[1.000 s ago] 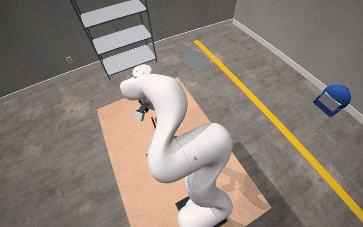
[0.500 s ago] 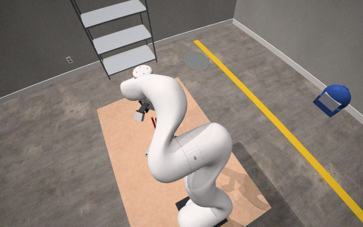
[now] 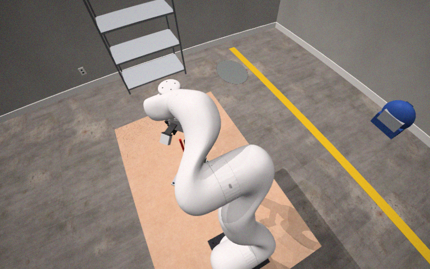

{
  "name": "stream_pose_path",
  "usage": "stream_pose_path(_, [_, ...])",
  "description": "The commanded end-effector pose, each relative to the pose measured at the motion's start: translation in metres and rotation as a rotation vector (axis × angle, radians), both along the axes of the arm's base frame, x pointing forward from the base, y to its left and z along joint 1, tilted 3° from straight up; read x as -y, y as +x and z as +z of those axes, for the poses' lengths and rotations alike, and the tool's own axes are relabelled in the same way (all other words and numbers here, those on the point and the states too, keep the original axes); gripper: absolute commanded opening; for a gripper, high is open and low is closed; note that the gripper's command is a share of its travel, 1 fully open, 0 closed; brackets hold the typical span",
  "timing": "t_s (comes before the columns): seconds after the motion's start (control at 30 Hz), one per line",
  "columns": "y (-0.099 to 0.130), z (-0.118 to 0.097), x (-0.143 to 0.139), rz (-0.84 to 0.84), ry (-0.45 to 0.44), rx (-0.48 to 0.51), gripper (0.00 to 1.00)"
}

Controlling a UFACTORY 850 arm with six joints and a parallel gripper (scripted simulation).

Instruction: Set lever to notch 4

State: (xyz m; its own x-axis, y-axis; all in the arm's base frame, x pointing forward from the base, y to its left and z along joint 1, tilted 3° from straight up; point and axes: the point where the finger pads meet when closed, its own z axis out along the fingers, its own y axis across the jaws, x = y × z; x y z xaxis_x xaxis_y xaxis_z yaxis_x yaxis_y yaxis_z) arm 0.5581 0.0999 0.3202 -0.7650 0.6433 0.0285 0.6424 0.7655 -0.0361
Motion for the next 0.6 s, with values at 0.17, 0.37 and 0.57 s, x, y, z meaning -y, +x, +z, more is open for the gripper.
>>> stream_pose_path(0.17, [0.0,-0.006,0.0,0.0,0.0,0.002,1.0])
stream_pose_path(0.37, [0.0,-0.01,0.0,0.0,0.0,0.002,1.0])
stream_pose_path(0.57, [0.0,-0.013,0.0,0.0,0.0,0.002,1.0])
